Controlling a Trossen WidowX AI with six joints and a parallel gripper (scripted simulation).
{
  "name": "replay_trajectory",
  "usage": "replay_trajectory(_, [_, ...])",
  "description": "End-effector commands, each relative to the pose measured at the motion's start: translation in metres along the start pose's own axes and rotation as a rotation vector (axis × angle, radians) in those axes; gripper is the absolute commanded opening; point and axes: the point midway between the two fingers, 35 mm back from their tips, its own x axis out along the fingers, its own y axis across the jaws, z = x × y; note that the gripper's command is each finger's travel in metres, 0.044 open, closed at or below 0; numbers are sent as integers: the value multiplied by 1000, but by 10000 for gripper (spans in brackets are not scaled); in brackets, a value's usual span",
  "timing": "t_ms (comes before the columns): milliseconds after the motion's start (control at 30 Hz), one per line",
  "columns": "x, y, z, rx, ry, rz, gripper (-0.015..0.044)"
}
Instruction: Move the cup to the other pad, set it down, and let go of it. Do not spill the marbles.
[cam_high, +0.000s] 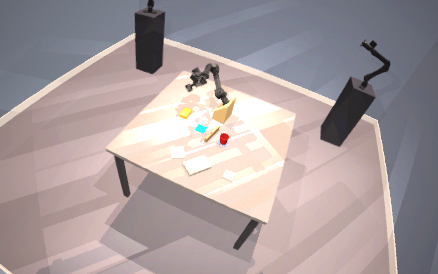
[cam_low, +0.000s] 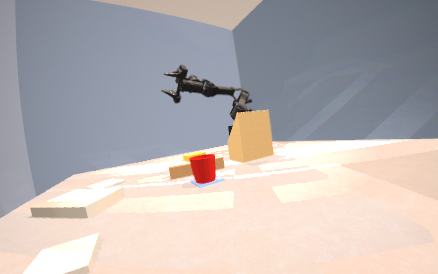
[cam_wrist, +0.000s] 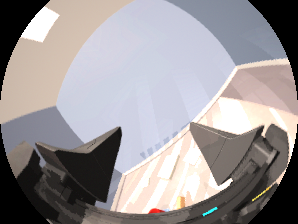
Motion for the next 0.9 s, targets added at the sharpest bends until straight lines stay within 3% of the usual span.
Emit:
replay_trajectory(0, [2, 0, -2, 8, 10, -1, 374])
replay_trajectory(300, [57, 20, -121, 356, 513, -158, 148])
replay_trajectory(600, [57, 41, -253, 516, 928, -544, 148])
replay_trajectory(867, [19, 49, -350, 445, 1092, -982, 148])
